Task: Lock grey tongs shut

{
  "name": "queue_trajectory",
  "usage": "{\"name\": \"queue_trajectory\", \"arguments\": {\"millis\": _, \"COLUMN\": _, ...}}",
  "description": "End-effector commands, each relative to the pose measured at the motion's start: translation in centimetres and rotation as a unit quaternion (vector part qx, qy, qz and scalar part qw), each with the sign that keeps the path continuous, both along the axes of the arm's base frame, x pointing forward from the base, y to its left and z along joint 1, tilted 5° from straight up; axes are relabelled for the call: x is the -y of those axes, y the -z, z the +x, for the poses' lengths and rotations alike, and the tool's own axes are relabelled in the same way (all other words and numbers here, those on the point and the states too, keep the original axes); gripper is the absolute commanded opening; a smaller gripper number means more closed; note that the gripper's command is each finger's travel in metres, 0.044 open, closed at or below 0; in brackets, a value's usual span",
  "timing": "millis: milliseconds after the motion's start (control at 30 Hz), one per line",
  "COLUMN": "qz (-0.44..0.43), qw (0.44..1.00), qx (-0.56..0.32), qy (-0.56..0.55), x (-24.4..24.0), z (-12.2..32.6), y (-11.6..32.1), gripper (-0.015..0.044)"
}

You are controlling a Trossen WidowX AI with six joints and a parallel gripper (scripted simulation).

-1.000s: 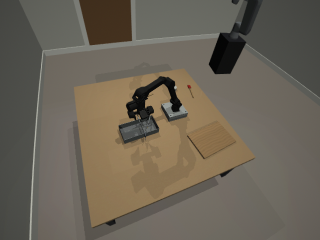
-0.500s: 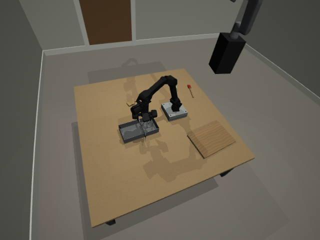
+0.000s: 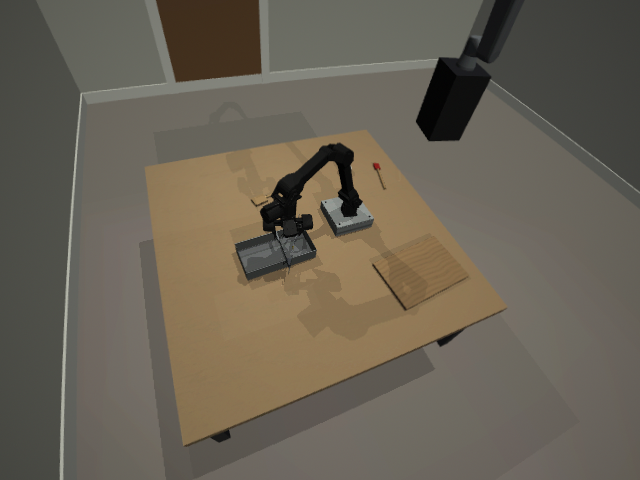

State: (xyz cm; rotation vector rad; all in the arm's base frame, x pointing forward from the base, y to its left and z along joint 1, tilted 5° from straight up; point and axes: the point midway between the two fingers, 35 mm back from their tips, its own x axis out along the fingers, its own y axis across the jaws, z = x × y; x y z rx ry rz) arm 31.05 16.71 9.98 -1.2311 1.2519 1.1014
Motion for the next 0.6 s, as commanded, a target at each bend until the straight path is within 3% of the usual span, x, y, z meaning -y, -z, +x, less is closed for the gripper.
{"name": "queue_trajectory", "arguments": {"millis": 0, "qz": 0.001, "qw": 1.0, "qx": -0.002, "qy": 0.002, "x": 0.0, "z": 0.0, "y": 0.8, "gripper": 0.044}}
{"name": "queue_trajectory", "arguments": {"millis": 567, "qz": 0.001, "qw": 1.0, "qx": -0.002, "qy": 0.002, "x": 0.0, "z": 0.3, "y": 3.6, "gripper": 0.044}}
